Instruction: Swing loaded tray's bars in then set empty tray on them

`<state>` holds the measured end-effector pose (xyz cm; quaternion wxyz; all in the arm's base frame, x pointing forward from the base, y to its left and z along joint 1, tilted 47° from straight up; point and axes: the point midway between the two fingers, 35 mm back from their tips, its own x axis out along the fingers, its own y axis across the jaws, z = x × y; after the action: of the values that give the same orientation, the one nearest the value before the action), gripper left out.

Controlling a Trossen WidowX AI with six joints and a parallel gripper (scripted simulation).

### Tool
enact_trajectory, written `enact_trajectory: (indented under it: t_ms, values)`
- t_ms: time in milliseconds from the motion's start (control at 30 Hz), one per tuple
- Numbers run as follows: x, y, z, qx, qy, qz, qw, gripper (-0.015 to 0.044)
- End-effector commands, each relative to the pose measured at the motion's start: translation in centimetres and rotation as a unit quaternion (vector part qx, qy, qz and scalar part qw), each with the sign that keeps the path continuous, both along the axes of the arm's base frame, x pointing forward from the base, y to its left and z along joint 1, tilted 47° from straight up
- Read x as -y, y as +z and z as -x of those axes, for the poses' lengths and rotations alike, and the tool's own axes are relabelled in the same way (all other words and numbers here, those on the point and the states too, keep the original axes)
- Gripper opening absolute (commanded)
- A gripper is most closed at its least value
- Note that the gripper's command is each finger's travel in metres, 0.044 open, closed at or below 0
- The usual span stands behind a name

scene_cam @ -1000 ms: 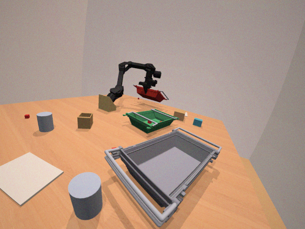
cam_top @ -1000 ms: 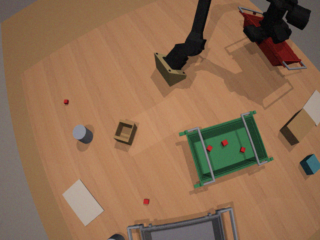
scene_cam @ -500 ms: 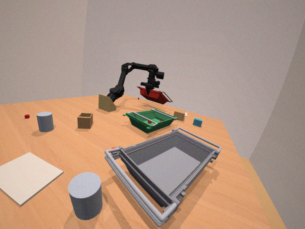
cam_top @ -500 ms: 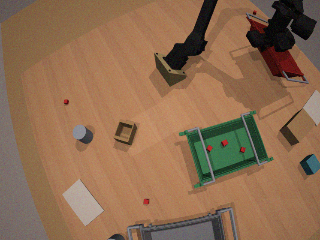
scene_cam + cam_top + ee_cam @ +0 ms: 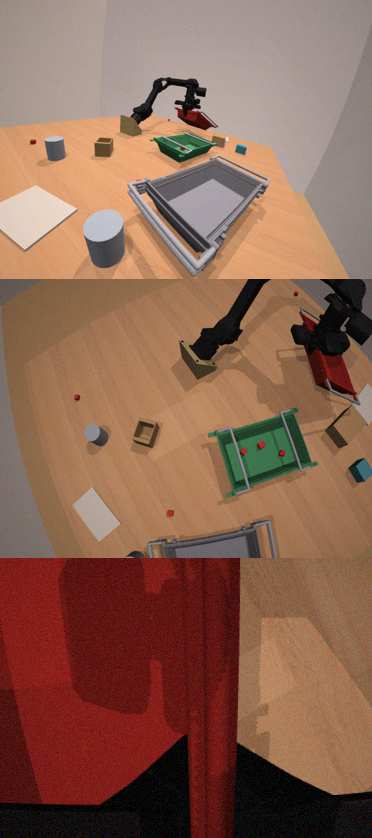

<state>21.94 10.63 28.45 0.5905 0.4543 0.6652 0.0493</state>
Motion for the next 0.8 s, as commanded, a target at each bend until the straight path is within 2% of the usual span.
enact_trajectory:
  t_ms: [0,767]
  values:
    - [1.1,-0.2,-1.4,-0.013,-0.031,0.001,0.999,0.0000]
    - [8.5,-4.9,-7.4,-0.137,-0.182,-0.002,0.974,0.0000]
